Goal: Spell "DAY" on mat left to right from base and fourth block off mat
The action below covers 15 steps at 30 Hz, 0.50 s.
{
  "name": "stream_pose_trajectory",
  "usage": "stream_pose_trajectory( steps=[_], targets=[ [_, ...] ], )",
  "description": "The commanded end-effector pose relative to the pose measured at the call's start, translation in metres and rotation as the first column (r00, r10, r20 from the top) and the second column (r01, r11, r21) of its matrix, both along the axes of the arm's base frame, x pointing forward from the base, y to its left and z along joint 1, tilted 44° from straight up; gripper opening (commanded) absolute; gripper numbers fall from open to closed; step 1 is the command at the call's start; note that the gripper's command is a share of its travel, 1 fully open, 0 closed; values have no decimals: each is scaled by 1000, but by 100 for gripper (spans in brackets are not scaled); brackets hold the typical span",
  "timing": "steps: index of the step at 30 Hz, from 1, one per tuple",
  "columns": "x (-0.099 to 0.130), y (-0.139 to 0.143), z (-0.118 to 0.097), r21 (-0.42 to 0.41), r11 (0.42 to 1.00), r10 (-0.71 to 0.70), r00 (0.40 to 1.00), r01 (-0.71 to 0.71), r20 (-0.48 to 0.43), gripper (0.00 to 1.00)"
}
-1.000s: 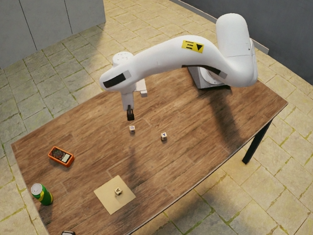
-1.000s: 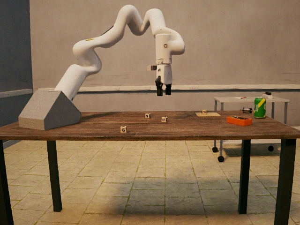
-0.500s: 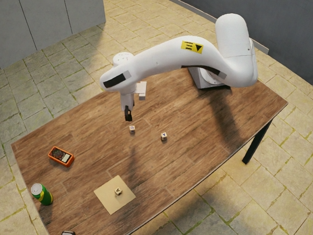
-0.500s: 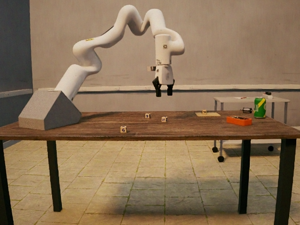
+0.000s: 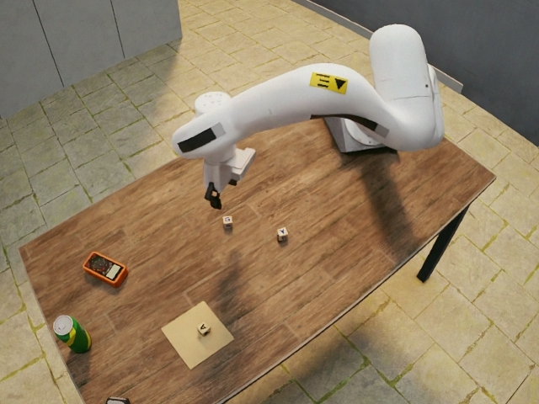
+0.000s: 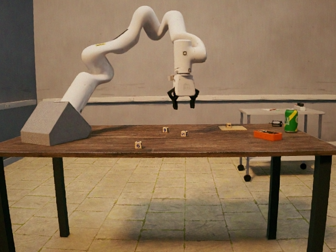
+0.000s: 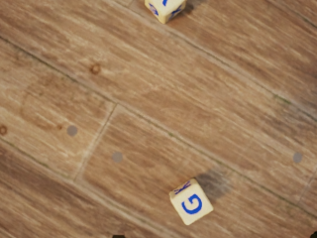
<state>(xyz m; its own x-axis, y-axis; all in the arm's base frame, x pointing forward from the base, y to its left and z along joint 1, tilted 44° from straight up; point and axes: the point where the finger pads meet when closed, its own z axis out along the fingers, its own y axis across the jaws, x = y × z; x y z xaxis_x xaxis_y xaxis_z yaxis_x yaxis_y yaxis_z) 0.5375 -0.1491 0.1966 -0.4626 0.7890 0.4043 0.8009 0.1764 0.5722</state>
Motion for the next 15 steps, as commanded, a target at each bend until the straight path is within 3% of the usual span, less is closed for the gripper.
stream_pose_trajectory(
  steps=[1,15],
  targets=[
    [1,0,0,30,998,-60,996,61,-60,100],
    [3,3,-4,121,933,-293,909,340,-296,100]
  ],
)
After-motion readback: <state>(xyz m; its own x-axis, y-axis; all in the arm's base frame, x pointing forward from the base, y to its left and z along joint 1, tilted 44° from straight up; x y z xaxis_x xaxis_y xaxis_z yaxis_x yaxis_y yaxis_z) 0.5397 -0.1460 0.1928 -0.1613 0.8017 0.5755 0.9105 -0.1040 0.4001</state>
